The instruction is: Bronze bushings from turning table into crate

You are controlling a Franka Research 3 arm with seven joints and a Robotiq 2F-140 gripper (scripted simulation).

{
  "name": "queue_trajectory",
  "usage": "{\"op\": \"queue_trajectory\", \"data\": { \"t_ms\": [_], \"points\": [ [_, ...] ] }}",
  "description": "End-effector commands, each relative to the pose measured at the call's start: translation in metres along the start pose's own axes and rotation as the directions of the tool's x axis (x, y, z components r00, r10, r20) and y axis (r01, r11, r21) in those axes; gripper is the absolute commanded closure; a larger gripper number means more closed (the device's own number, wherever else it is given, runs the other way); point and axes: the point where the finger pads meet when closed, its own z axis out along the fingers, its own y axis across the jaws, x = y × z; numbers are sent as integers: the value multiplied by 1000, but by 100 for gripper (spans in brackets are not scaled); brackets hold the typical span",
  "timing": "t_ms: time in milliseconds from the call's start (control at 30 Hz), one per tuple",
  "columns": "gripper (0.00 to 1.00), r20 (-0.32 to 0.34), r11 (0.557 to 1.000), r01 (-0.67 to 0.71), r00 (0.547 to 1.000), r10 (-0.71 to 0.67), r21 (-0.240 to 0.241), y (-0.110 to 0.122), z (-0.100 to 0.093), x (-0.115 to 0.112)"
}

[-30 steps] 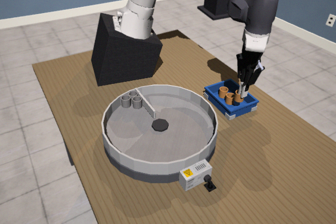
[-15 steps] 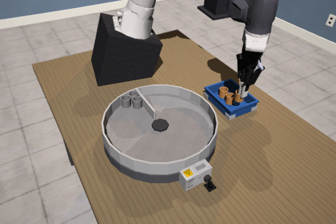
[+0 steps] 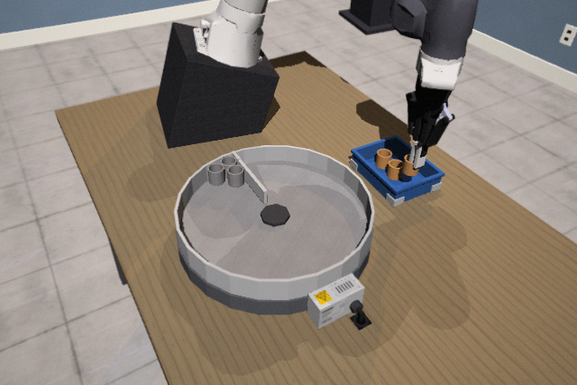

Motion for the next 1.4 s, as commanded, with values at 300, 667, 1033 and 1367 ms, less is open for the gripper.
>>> {"op": "queue_trajectory", "data": {
  "t_ms": [300,667,1033,1367],
  "points": [
    [100,-1,1000,-4,1000,4,1,-1,8,0],
    [100,-1,1000,-4,1000,4,1,0,24,0],
    [100,-1,1000,-4,1000,4,1,0,37,0],
    [100,-1,1000,-4,1000,4,1,0,42,0]
  ]
}}
